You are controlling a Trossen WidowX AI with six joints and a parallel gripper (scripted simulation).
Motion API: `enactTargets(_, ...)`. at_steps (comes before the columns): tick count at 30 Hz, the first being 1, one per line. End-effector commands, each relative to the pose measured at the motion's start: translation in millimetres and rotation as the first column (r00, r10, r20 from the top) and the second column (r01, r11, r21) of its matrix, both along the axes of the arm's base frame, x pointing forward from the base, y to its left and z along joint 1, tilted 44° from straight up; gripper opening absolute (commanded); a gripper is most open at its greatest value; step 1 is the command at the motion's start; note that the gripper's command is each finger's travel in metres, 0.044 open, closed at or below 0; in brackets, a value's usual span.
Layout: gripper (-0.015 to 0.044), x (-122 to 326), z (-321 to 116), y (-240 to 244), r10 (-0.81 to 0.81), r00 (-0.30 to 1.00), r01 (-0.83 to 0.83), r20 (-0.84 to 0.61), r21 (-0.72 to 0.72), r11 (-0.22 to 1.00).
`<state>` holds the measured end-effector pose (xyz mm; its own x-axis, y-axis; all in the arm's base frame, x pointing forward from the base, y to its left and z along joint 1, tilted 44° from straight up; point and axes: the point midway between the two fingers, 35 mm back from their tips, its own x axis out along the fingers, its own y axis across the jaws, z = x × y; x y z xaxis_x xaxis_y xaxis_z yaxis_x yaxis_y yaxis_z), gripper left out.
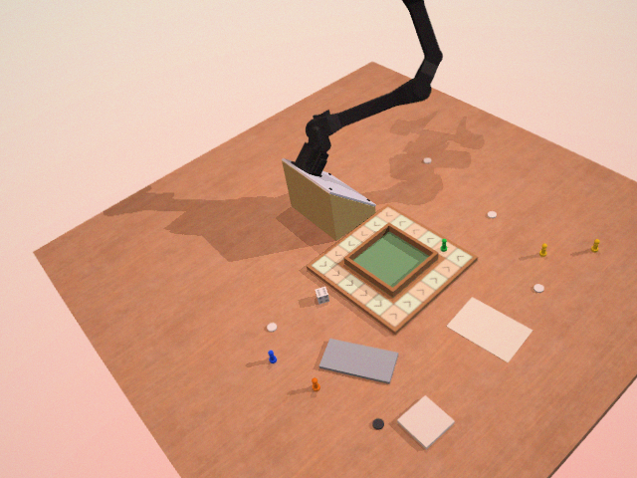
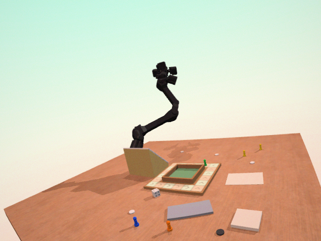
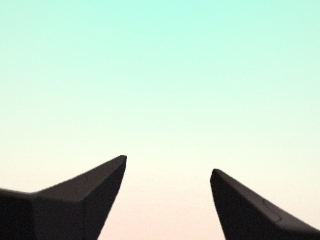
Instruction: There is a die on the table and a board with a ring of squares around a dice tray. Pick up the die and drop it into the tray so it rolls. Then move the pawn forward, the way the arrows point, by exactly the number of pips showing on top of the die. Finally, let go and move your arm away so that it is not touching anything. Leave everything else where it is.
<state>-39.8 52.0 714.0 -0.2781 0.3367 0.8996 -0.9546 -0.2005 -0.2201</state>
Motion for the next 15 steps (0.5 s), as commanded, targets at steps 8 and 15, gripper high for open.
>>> enactTargets(8, 0.0275, -101.8, -20.7, -123.2, 0.356, 0.906, -0.400, 0.230, 0.191, 0.896)
enactTargets(15, 0.0275, -130.9, -48.4, -205.3, 0.509, 0.776, -0.610, 0.373, 0.237, 0.756)
